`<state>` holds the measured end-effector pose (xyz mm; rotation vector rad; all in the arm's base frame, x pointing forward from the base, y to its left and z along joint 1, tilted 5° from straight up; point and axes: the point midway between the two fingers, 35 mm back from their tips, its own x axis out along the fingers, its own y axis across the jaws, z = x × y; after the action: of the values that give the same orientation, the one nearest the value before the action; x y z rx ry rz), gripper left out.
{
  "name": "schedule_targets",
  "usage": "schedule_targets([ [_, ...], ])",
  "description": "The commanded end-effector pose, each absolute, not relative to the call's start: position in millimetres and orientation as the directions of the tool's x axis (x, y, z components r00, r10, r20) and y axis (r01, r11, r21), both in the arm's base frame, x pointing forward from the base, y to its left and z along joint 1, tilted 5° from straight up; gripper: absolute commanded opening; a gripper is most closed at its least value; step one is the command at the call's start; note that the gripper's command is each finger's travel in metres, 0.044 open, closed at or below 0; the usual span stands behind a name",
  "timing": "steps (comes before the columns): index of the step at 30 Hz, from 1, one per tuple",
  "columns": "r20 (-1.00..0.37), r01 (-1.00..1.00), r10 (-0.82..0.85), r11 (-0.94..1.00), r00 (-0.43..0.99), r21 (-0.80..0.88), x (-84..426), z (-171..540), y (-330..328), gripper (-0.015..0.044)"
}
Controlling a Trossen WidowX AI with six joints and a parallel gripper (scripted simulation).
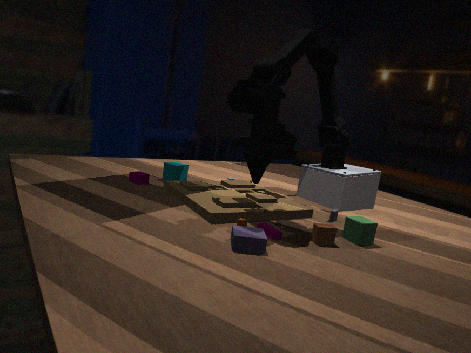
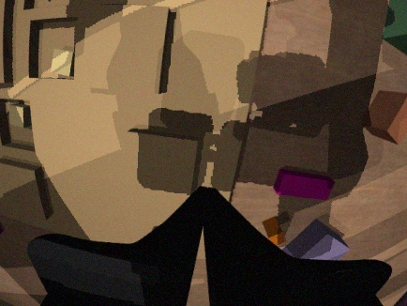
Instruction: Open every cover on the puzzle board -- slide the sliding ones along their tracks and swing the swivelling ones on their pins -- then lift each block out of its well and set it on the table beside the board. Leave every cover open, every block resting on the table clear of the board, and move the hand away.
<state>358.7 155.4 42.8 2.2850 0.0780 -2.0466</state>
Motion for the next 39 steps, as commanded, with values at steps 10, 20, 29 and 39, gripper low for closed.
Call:
schedule_targets([
  [10, -0.994, 0.095, -0.014, -0.995, 0.112, 0.025, 359.0, 42.9, 155.5, 0.0],
  [20, -0.994, 0.095, -0.014, -0.995, 0.112, 0.025, 360.6, 34.1, 155.6, 0.0],
  [29, -0.994, 0.095, -0.014, -0.995, 0.112, 0.025, 361.9, 25.2, 155.5, 0.0],
  [39, -0.994, 0.095, -0.014, -0.995, 0.112, 0.025, 363.2, 15.4, 155.3, 0.0],
])
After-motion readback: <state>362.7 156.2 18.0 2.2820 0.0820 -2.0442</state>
